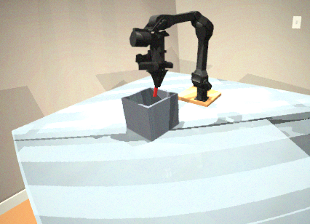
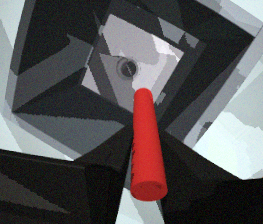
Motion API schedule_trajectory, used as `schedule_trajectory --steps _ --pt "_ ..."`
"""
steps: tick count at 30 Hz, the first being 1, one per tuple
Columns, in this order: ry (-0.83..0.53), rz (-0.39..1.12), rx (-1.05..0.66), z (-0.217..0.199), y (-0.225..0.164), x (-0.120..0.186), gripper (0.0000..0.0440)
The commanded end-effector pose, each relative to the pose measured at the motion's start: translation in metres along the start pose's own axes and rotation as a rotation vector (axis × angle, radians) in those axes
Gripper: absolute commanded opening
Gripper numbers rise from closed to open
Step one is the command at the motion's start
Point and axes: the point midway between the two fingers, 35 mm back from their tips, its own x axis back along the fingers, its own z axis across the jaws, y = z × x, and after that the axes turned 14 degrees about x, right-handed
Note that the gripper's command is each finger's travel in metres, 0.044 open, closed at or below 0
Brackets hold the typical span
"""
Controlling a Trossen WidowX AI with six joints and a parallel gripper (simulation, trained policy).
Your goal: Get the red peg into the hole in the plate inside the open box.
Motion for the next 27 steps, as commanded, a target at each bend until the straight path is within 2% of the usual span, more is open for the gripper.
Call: schedule_trajectory --steps 1,27 --pt "-0.009 0.020 0.006 -0.001 0.007 -0.012 0.0000" --pt "0.003 0.124 0.135 0.010 0.017 -0.083 0.0000"
